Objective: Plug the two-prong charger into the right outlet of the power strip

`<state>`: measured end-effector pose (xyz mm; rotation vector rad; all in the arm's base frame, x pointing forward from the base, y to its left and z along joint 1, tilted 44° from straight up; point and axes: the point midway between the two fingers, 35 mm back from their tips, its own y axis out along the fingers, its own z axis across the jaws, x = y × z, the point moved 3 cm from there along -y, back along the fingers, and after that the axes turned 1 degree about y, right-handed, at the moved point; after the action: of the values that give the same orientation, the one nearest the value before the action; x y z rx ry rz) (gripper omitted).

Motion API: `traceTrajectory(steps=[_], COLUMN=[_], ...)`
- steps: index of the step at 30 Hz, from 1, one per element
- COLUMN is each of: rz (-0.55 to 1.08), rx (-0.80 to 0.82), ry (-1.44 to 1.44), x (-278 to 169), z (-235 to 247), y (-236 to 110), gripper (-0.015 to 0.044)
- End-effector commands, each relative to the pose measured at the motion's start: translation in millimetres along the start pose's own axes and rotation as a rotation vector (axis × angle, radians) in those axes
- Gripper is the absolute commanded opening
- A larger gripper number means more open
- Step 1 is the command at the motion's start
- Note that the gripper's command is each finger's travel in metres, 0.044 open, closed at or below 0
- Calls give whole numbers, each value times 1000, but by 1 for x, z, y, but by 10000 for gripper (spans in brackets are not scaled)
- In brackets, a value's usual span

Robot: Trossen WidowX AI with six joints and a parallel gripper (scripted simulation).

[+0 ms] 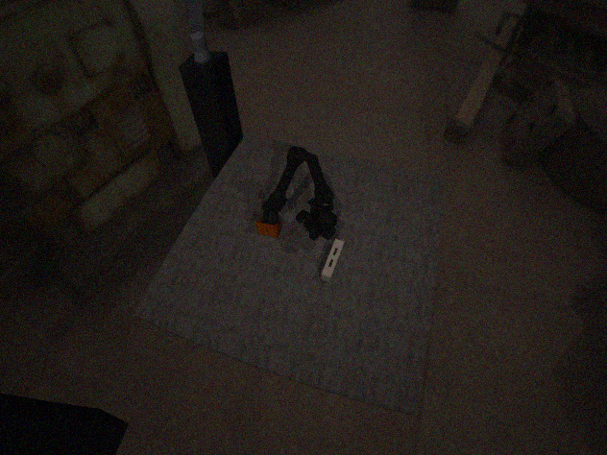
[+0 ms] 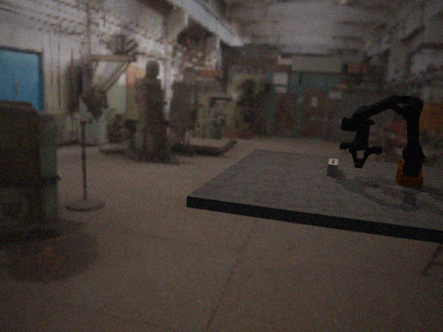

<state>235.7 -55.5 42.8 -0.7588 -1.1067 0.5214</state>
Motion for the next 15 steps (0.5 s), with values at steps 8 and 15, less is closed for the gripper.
traceTrajectory(steps=[8, 15], rz=[2, 1], rx=[8, 15], ry=[174, 301], x=[-14, -24], z=[-8, -13], y=[4, 8], gripper=[0, 0])
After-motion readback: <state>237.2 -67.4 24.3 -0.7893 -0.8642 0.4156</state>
